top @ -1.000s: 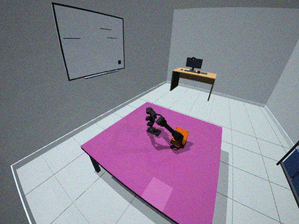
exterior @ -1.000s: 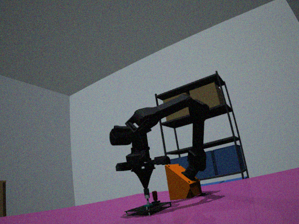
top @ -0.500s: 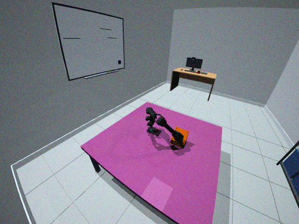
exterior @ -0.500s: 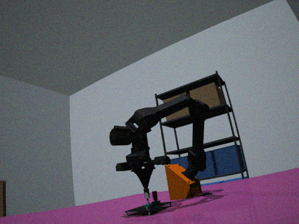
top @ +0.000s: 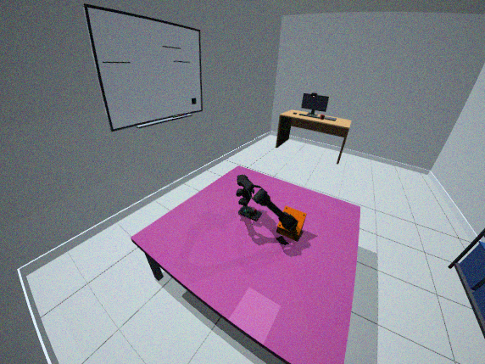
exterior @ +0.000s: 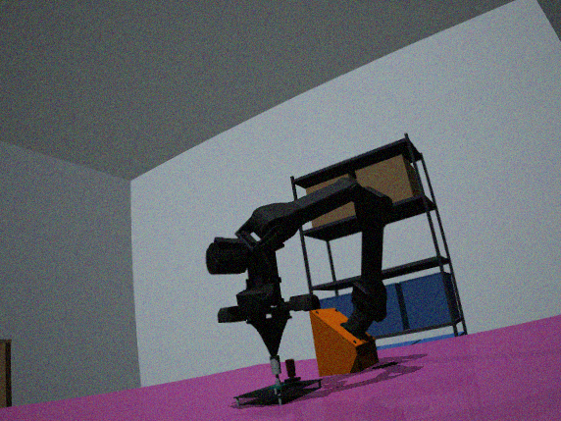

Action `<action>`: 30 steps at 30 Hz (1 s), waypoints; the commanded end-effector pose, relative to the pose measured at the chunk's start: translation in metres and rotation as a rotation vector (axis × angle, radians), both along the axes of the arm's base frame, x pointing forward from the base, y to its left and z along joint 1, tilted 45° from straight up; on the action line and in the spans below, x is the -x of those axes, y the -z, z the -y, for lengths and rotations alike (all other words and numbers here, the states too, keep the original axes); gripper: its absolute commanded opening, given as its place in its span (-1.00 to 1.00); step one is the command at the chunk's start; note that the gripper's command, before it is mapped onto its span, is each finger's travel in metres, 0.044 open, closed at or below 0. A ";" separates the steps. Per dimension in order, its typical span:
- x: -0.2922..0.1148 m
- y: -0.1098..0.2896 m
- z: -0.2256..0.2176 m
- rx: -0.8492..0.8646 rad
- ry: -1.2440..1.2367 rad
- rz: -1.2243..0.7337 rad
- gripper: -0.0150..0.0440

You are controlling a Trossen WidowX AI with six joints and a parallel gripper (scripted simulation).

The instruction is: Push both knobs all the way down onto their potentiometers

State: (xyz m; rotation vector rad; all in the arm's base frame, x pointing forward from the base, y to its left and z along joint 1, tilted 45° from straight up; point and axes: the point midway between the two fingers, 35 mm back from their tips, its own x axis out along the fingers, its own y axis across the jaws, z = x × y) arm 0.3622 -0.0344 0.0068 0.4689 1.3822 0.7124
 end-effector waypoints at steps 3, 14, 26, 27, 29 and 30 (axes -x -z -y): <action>0.000 0.004 -0.005 -0.003 -0.002 -0.002 -0.49; 0.000 0.006 -0.007 -0.003 -0.002 -0.002 -0.49; 0.000 0.007 -0.008 -0.003 -0.002 -0.002 -0.49; 0.000 0.007 -0.008 -0.003 -0.002 -0.002 -0.49; 0.000 0.008 -0.009 -0.004 -0.002 -0.002 -0.49; 0.000 0.008 -0.009 -0.004 -0.002 -0.002 -0.49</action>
